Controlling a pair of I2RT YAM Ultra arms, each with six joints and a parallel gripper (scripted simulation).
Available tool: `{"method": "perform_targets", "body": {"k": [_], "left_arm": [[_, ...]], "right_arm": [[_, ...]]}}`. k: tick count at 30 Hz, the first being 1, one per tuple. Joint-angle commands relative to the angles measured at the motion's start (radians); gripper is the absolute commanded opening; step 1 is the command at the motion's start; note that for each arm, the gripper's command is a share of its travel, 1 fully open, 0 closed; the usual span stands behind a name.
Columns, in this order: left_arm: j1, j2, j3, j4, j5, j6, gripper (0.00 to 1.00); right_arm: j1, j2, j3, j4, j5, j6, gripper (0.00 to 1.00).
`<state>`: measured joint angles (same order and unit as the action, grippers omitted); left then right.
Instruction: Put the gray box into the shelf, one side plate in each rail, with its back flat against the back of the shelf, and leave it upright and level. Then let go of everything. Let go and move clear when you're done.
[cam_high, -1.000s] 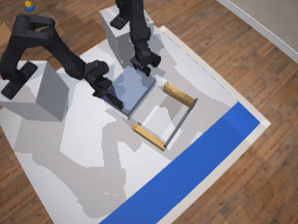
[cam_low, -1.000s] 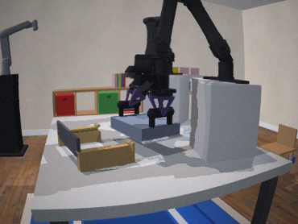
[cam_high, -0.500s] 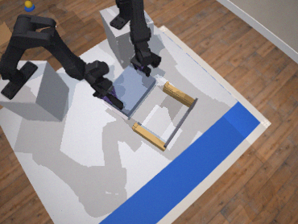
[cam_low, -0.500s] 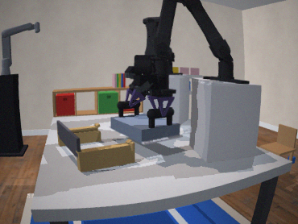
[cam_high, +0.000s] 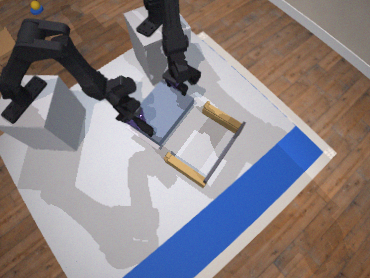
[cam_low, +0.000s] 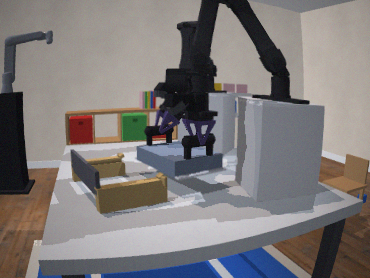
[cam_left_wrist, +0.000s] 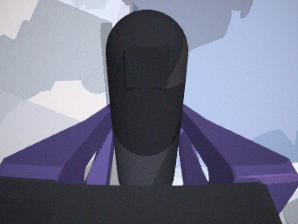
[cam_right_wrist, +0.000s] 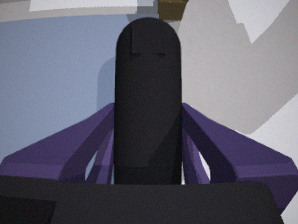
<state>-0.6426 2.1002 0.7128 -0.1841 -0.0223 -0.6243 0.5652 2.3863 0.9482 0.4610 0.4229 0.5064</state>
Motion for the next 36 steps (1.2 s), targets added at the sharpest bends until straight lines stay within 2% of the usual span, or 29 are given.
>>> {"method": "perform_targets", "body": {"k": [1,4,6,8,9,13,14,18,22,23,28,30,31,33,36], "left_arm": [[0.022,-0.053,0.053,0.01,-0.022,0.009,0.15],[0.031,-0.002,0.069,-0.002,-0.018,0.019,0.15],[0.035,-0.022,0.078,-0.026,-0.019,0.021,0.15],[0.042,0.023,0.089,-0.017,-0.02,0.028,0.15],[0.041,-0.014,0.088,0.0,-0.019,0.017,0.15],[0.053,-0.029,0.103,-0.042,-0.016,0.035,0.15],[0.056,0.022,0.111,-0.038,-0.015,0.04,0.15],[0.059,-0.029,0.12,-0.014,-0.024,0.033,0.15],[0.067,-0.013,0.136,-0.044,-0.021,0.049,0.15],[0.07,0.033,0.142,-0.044,-0.018,0.05,0.15],[0.074,-0.006,0.148,-0.029,-0.017,0.043,0.15],[0.085,0.021,0.166,-0.078,-0.019,0.064,0.15],[0.086,0.063,0.173,-0.068,-0.017,0.069,0.15],[0.091,0.013,0.181,-0.06,-0.015,0.069,0.15],[0.098,-0.001,0.198,-0.068,-0.022,0.079,0.15]], "right_arm": [[-0.019,0.002,0.046,0.031,0.042,-0.022,0.15],[-0.023,-0.032,0.057,0.02,0.043,-0.029,0.15],[-0.028,-0.036,0.066,0.008,0.038,-0.032,0.15],[-0.033,0.017,0.079,0.013,0.033,-0.037,0.15],[-0.032,-0.014,0.077,0.017,0.037,-0.032,0.15],[-0.041,-0.028,0.093,-0.016,0.028,-0.043,0.15],[-0.043,-0.027,0.099,-0.014,0.027,-0.046,0.15],[-0.047,-0.003,0.111,0.004,0.028,-0.045,0.15],[-0.053,0.014,0.127,-0.008,0.02,-0.05,0.15],[-0.054,0.003,0.13,-0.012,0.019,-0.052,0.15],[-0.058,-0.011,0.138,-0.016,0.02,-0.052,0.15],[-0.066,0.035,0.156,-0.025,0.009,-0.06,0.15],[-0.066,0.019,0.162,-0.046,0.007,-0.063,0.15],[-0.072,0.005,0.171,-0.044,0.013,-0.068,0.15],[-0.078,0.0,0.186,-0.038,0.011,-0.074,0.15]]}}
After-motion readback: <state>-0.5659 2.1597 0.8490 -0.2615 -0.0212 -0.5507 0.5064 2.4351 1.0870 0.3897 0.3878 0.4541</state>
